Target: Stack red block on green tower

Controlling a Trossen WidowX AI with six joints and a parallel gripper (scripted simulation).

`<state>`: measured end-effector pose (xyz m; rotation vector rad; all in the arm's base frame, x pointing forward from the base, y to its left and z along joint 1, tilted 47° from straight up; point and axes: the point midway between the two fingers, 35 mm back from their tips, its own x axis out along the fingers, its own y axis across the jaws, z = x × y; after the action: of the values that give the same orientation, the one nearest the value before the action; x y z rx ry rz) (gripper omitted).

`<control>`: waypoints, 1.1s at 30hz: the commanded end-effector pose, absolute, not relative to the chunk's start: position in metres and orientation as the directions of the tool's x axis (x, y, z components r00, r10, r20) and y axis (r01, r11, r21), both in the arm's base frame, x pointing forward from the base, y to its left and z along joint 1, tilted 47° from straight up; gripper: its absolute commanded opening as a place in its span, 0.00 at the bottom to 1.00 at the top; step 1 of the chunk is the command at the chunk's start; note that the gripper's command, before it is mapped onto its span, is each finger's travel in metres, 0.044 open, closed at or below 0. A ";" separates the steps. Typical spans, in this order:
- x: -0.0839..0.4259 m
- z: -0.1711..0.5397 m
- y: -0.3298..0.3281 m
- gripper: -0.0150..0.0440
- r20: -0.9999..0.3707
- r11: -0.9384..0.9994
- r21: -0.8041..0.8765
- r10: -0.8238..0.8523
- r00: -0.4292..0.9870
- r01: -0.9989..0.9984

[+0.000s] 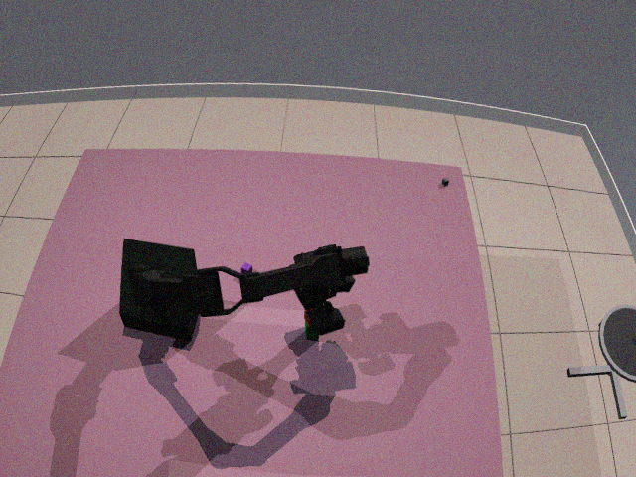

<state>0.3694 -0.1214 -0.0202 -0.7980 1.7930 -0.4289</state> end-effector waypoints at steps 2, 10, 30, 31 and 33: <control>0.369 -0.020 -0.122 0.25 -0.685 0.707 -0.633 -0.701 -0.198 -0.316; 0.369 -0.021 -0.123 0.25 -0.685 0.707 -0.633 -0.701 -0.198 -0.316; 0.369 -0.021 -0.122 1.00 -0.688 0.710 -0.631 -0.698 -0.200 -0.312; 0.369 -0.021 -0.122 1.00 -0.688 0.710 -0.631 -0.698 -0.200 -0.312; 0.369 -0.021 -0.122 1.00 -0.688 0.710 -0.631 -0.698 -0.200 -0.312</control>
<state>0.3695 -0.1216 -0.0205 -0.7980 1.7922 -0.4286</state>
